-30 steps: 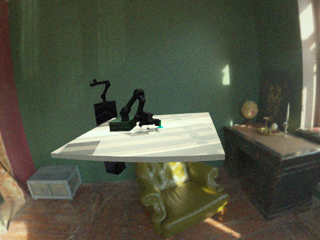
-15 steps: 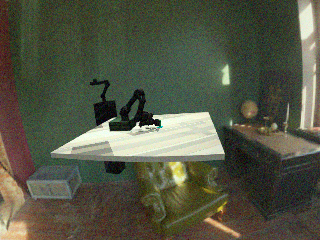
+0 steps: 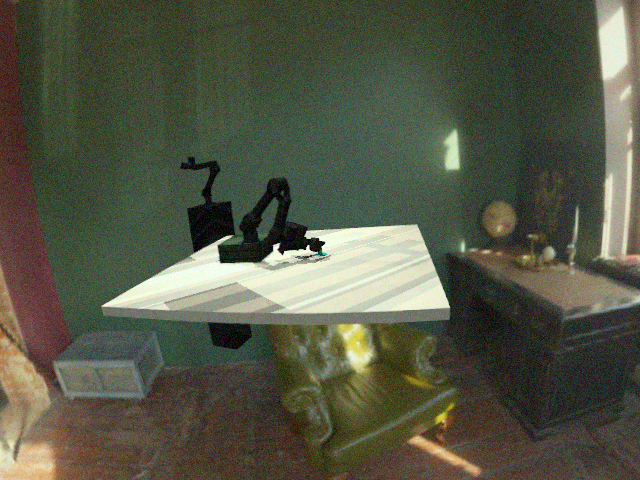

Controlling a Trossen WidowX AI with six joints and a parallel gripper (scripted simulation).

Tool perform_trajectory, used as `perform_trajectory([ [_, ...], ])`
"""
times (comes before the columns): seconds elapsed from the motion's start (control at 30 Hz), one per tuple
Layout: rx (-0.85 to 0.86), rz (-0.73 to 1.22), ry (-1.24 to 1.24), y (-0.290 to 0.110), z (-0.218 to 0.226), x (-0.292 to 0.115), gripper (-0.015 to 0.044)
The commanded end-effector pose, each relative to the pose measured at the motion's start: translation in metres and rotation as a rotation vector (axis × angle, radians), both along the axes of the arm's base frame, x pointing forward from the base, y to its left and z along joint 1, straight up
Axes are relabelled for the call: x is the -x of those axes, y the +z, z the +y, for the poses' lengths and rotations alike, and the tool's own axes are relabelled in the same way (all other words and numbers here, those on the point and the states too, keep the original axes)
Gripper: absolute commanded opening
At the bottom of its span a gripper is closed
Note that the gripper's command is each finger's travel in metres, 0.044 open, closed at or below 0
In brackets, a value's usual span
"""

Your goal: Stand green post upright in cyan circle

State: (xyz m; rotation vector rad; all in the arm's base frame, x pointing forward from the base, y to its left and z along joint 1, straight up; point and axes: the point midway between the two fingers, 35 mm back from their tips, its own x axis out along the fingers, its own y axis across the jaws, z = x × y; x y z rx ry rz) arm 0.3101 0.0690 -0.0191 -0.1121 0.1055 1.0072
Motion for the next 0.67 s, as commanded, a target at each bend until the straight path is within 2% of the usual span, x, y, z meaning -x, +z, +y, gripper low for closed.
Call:
perform_trajectory([
  [0.0, -0.011, -0.002, -0.012, 0.017, -0.001, -0.001, 0.0400],
  [0.4, -0.055, -0.015, -0.039, 0.077, -0.002, 0.005, 0.0400],
  [0.5, -0.057, -0.012, -0.043, 0.079, -0.002, 0.004, 0.0400],
  [0.63, -0.032, 0.075, -0.093, 0.069, 0.000, -0.025, 0.0400],
])
